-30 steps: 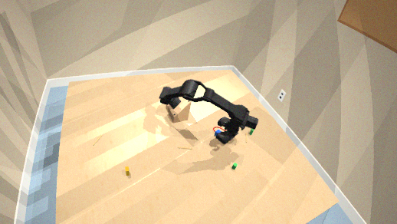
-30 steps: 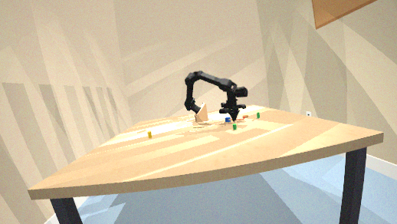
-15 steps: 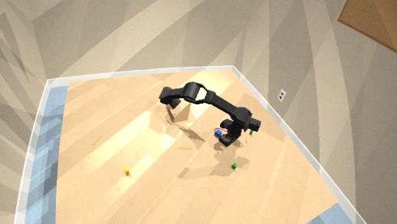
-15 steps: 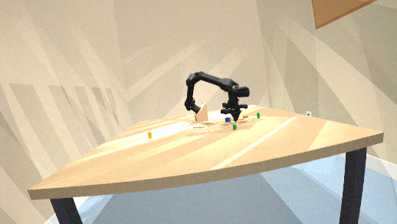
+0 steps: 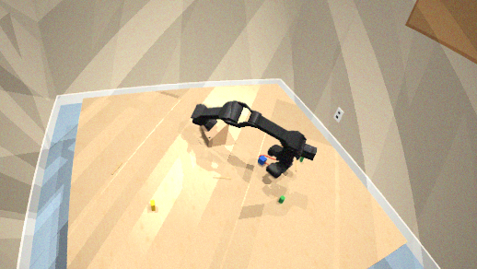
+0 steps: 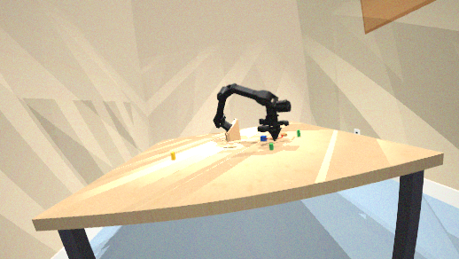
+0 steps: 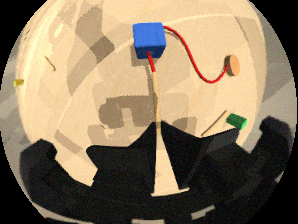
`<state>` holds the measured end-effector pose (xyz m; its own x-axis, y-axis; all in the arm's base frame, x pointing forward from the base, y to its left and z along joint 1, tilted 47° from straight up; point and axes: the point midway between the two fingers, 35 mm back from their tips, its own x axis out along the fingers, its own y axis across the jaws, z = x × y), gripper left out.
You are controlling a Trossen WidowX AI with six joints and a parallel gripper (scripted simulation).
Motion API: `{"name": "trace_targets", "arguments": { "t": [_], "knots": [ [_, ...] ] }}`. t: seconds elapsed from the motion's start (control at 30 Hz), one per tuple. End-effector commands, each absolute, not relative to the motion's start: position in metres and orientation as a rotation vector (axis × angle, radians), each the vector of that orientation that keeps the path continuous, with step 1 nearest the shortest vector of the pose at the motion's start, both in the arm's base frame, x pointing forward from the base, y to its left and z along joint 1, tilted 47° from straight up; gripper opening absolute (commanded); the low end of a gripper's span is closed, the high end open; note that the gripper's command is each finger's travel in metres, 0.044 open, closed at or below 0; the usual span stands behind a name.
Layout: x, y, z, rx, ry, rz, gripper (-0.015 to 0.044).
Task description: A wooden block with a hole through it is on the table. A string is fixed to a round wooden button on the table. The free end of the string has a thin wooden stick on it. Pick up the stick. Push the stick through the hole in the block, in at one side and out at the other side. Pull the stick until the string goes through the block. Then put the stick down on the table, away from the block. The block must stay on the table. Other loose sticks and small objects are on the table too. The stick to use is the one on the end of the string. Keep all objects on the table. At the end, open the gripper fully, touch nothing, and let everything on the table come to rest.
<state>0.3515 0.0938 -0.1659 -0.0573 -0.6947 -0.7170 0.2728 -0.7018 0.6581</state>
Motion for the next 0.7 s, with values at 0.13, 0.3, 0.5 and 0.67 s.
{"name": "trace_targets", "arguments": {
  "t": [0.13, 0.3, 0.5, 0.67],
  "knots": [
    [0.362, 0.095, -0.166, 1.548, -0.457, -1.830, 0.0000],
    [0.368, 0.094, -0.165, 1.563, -0.472, -1.832, 0.0000],
    [0.375, 0.090, -0.161, 1.591, -0.507, -1.834, 0.0000],
    [0.379, 0.087, -0.158, 1.607, -0.529, -1.835, 0.0000]
  ]
}}
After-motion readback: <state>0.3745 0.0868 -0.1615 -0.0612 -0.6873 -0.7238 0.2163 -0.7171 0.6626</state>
